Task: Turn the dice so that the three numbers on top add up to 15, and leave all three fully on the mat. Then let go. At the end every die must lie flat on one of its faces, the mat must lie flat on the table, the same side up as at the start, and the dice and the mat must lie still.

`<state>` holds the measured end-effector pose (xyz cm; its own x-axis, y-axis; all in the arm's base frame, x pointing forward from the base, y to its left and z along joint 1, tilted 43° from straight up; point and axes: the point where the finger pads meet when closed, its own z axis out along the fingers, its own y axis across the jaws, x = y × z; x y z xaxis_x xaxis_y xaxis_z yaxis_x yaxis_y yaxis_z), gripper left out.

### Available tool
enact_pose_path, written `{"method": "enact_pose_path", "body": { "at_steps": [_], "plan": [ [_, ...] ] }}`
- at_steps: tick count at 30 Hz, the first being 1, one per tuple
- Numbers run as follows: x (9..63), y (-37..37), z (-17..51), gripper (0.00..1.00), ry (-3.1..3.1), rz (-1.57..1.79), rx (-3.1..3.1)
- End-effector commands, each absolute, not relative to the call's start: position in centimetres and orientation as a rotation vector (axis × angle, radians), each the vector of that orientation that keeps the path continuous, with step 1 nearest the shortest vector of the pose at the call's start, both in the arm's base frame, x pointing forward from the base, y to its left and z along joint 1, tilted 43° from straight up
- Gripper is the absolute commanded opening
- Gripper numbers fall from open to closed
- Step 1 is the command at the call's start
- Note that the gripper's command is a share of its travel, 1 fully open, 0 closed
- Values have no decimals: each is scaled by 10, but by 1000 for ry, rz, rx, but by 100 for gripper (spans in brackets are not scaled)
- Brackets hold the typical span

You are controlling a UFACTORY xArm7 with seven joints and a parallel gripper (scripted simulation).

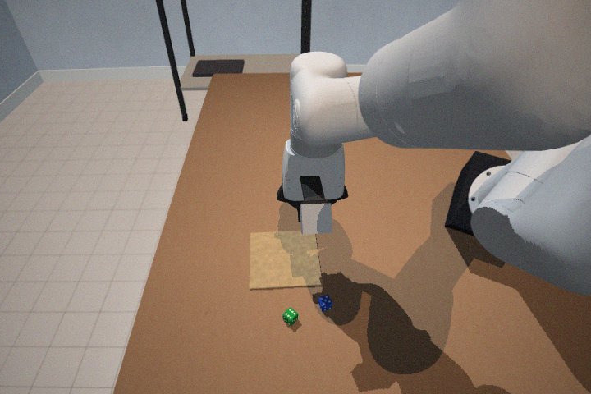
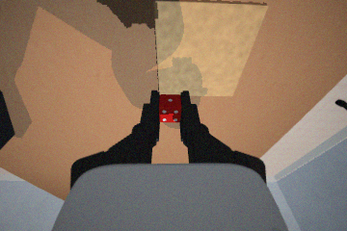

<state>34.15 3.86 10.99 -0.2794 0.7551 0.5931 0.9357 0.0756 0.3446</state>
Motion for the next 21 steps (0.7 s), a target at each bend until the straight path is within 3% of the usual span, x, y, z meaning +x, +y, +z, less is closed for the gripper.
{"method": "enact_pose_path", "body": {
  "at_steps": [1,21],
  "plan": [
    [342,38,111,15,-2096,-1004,-1703],
    [351,64,82,15,-2096,-1004,-1704]
  ]
}}
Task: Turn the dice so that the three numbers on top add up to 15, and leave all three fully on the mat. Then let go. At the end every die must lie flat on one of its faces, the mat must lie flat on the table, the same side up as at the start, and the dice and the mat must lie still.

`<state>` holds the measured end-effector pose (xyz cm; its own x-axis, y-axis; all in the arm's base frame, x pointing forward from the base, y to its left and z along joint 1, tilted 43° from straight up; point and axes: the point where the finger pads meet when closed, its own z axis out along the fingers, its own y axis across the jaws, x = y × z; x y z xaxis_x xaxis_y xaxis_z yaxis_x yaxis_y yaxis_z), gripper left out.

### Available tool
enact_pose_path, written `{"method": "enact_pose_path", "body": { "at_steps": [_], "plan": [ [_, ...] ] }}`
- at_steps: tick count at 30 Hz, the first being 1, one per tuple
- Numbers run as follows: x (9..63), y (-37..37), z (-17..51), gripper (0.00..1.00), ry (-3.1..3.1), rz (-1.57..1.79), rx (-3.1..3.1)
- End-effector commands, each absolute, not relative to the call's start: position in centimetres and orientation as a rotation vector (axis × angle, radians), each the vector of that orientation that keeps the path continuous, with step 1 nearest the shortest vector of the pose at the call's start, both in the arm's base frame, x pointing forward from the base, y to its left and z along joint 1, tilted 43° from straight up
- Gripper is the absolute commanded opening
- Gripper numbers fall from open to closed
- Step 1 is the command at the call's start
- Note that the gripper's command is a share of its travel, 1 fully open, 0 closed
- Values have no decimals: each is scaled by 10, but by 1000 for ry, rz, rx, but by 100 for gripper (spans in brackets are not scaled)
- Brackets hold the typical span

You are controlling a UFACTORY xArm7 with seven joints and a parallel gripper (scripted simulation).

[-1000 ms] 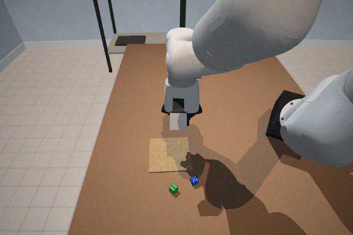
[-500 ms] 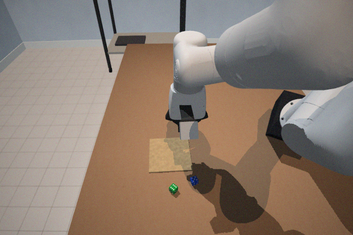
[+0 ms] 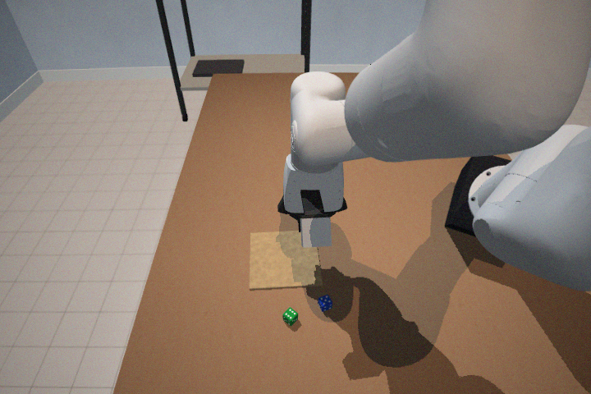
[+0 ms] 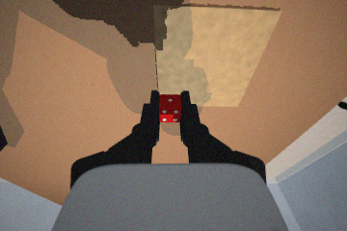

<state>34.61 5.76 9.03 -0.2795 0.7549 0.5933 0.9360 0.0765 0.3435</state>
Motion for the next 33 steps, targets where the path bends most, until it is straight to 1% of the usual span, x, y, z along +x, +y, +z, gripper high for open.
{"method": "enact_pose_path", "body": {
  "at_steps": [1,15,33],
  "plan": [
    [352,67,78,15,-2096,-1004,-1704],
    [362,97,45,15,-2096,-1004,-1704],
    [363,100,41,15,-2096,-1004,-1704]
  ]
}}
